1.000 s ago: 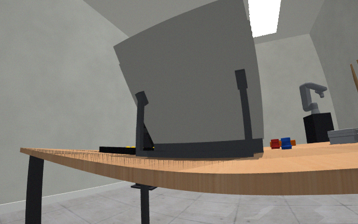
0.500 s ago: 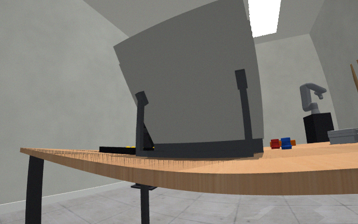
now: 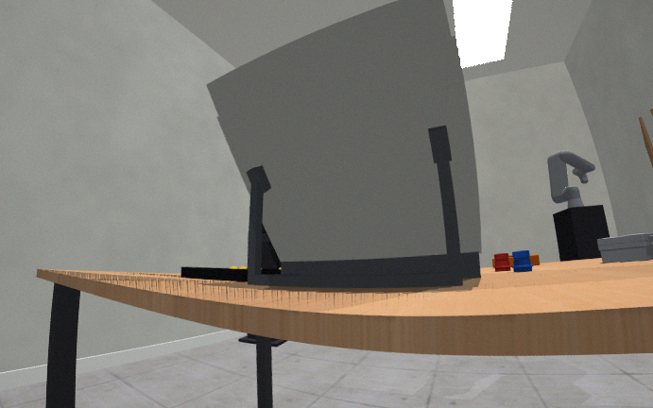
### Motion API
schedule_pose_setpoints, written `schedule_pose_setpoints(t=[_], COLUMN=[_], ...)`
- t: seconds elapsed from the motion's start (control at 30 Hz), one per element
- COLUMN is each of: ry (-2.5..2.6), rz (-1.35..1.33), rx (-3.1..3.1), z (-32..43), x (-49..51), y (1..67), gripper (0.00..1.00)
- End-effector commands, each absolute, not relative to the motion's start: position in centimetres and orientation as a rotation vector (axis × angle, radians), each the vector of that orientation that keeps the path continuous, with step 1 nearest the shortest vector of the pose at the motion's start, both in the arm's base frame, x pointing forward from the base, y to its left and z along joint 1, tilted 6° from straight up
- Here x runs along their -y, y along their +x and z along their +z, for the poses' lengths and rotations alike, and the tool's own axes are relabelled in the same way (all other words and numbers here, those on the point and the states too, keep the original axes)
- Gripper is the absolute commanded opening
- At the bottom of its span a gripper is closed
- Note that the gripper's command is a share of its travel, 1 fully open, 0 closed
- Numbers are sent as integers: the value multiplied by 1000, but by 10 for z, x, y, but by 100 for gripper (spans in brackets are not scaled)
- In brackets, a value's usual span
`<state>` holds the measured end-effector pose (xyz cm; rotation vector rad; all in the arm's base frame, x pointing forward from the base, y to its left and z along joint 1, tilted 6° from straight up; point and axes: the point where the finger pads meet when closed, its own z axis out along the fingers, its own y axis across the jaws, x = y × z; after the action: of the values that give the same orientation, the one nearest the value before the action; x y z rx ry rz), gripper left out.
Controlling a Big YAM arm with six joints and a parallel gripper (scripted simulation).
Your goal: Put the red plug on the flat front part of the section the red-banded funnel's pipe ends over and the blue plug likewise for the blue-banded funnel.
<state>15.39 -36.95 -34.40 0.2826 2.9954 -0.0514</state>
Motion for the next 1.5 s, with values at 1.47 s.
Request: schedule_pose_setpoints(t=[1.47], ry=[253], rz=[-16], rx=[-3010], z=[-202], x=[375], y=[140], gripper=[0])
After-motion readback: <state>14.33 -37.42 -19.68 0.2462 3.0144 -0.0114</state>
